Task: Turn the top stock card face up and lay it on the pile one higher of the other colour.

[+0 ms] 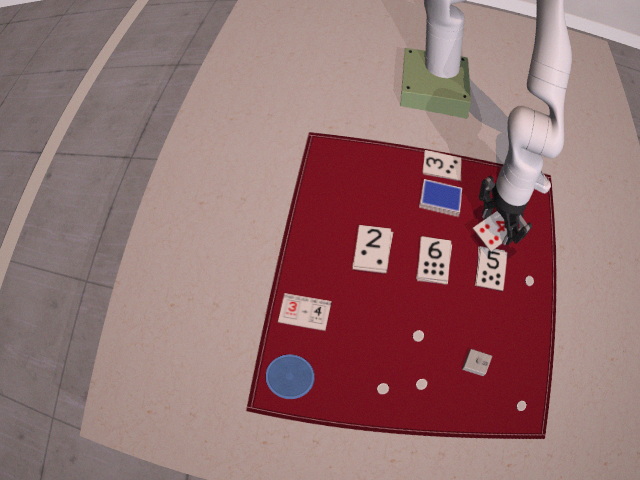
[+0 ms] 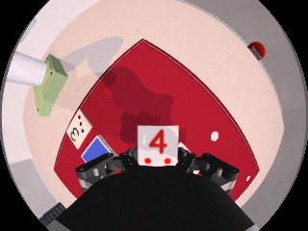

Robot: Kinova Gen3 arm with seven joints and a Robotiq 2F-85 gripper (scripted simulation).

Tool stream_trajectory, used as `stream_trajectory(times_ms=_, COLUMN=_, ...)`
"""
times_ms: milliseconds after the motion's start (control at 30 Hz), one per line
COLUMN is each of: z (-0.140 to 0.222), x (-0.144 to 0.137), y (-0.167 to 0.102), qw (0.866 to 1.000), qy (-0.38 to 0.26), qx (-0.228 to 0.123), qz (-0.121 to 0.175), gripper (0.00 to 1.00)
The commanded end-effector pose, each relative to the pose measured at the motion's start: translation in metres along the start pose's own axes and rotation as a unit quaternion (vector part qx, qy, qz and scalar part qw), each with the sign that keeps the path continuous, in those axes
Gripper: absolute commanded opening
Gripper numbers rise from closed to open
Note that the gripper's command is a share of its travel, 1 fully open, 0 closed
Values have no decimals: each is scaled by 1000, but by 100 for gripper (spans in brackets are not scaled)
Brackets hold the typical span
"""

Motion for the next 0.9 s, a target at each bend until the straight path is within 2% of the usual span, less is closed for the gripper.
stream_trajectory(times_ms=0, z=5, x=4, y=0, qw=1000, qy=30, qx=3, qz=-2, gripper=72)
stream_trajectory(times_ms=433, z=20, x=29, y=2, qw=983, qy=182, qx=4, qz=-2, gripper=72)
stream_trajectory(times_ms=500, z=20, x=29, y=2, qw=983, qy=182, qx=4, qz=-2, gripper=72)
stream_trajectory(times_ms=867, z=30, x=46, y=3, qw=959, qy=282, qx=4, qz=-1, gripper=72)
Point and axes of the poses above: the point where the finger pads meet when closed, its own y axis back along the fingers, its own x axis across the jaws, z = x × y, the point moved 1 cm from there along y, back along the fingers, and after that the axes turned 8 degrees about -y, right-handed, at the moved point
